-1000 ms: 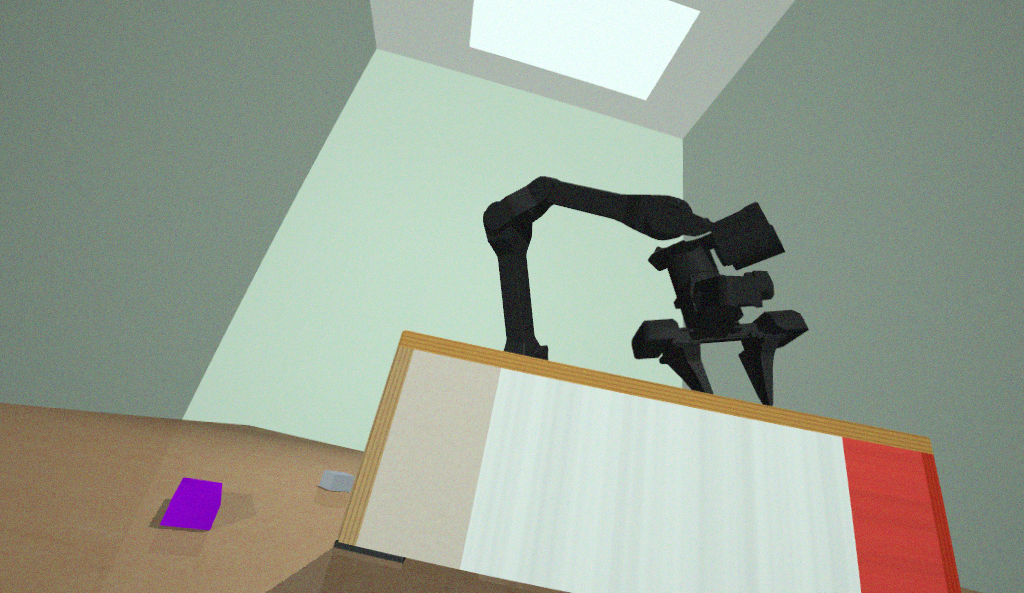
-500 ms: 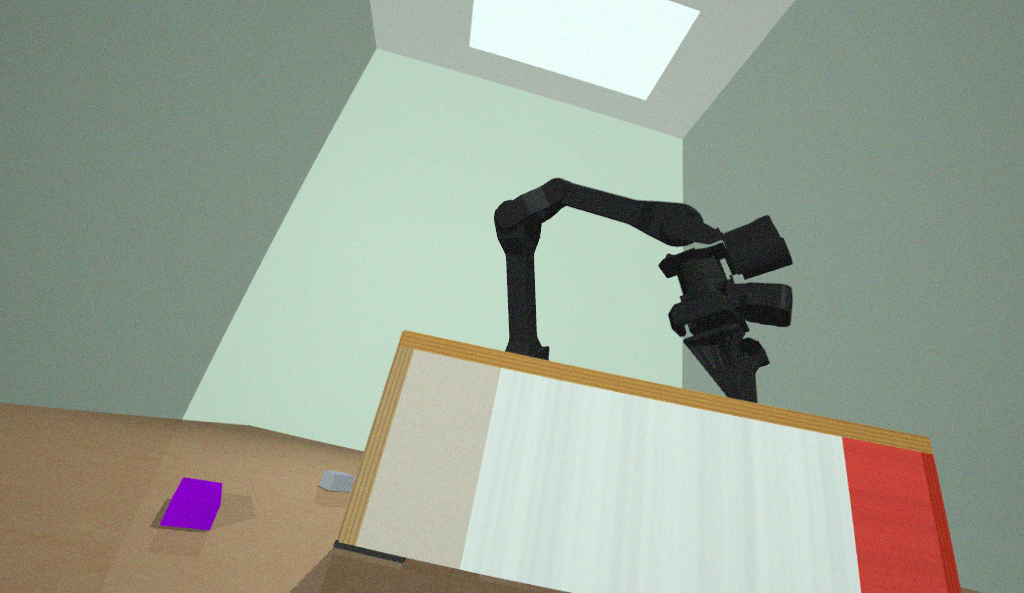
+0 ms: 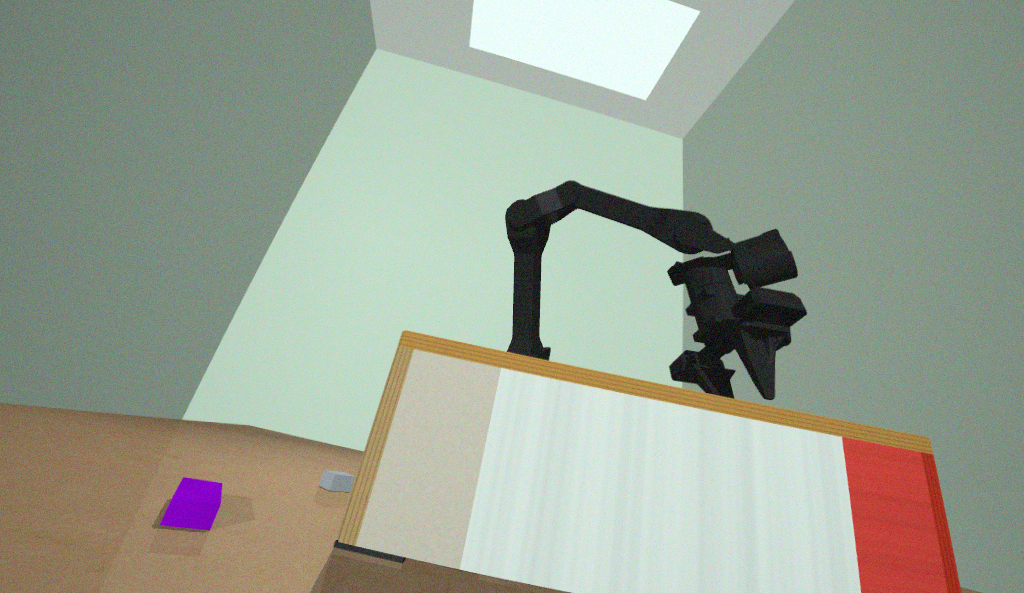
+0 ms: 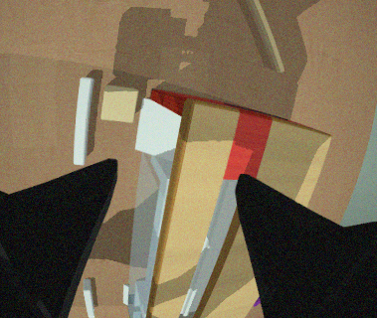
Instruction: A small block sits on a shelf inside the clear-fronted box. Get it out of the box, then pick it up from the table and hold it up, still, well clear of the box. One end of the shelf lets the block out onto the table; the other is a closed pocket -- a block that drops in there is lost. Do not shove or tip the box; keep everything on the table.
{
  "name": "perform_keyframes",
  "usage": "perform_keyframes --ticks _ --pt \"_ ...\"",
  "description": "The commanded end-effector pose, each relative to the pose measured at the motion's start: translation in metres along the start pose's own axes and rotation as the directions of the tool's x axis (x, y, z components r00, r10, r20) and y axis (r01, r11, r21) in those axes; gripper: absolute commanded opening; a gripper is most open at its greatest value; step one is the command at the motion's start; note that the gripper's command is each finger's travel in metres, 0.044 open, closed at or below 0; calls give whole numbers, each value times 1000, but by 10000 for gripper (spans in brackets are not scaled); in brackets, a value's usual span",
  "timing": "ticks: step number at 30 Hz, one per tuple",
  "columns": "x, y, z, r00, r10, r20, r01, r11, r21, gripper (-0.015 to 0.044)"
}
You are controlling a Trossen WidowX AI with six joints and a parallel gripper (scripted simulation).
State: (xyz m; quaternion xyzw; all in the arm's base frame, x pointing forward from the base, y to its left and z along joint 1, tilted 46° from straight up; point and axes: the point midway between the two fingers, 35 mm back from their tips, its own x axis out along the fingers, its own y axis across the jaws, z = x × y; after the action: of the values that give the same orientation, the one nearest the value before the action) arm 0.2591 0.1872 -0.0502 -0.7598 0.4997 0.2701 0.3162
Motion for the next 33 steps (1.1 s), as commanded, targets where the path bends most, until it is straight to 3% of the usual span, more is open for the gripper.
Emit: perform_keyframes --ticks 1,11,30,33 --pt "-4 9 15 993 -91 -77 -10 582 -813 285" --pt "-6 12 20 985 -135 -105 -97 66 -993 285" --pt "-6 12 20 985 -136 -105 -98 58 -993 285" --pt "18 16 21 985 -136 -104 -97 57 -994 285"
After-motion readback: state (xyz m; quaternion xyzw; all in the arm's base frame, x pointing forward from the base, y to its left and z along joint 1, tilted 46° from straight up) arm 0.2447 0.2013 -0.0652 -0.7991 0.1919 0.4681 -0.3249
